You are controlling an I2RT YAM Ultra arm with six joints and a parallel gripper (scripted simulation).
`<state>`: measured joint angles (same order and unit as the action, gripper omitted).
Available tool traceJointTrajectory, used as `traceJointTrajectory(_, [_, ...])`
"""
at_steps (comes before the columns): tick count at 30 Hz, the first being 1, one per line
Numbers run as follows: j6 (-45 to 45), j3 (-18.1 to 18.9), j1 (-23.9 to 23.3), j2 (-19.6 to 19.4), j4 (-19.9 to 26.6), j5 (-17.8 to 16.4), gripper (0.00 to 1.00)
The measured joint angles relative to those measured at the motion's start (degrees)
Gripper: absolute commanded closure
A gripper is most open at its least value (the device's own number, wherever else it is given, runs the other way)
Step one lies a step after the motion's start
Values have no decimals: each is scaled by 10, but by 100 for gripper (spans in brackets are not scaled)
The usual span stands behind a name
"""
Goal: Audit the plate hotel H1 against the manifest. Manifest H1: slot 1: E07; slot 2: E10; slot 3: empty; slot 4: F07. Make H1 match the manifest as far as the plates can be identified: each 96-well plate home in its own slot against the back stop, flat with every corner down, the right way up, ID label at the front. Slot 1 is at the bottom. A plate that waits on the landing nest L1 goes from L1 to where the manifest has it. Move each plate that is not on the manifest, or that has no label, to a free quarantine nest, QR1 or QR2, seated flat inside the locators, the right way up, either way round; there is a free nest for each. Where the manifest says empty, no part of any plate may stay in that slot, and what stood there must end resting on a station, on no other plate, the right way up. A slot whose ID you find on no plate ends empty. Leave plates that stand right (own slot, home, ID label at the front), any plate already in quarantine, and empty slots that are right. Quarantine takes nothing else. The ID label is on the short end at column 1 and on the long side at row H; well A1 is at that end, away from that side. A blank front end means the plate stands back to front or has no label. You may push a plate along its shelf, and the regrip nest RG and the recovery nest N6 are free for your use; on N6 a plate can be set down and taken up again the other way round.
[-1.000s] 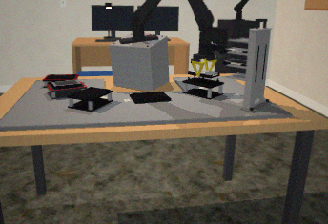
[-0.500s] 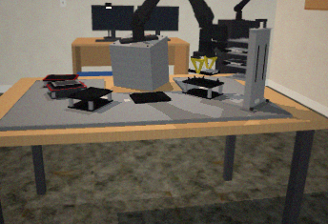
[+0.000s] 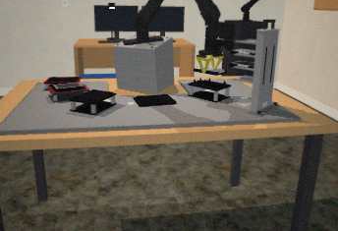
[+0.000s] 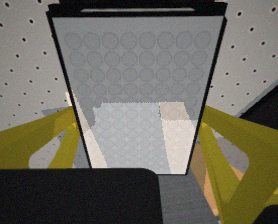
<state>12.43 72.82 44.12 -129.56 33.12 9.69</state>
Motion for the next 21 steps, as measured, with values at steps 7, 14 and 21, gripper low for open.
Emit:
traceJointTrajectory(7, [2,0,2,11,11,0,14])
traceJointTrajectory(14, [2,0,2,12,14,0,14])
traceJointTrajectory(21, [2,0,2,12,14,0,14])
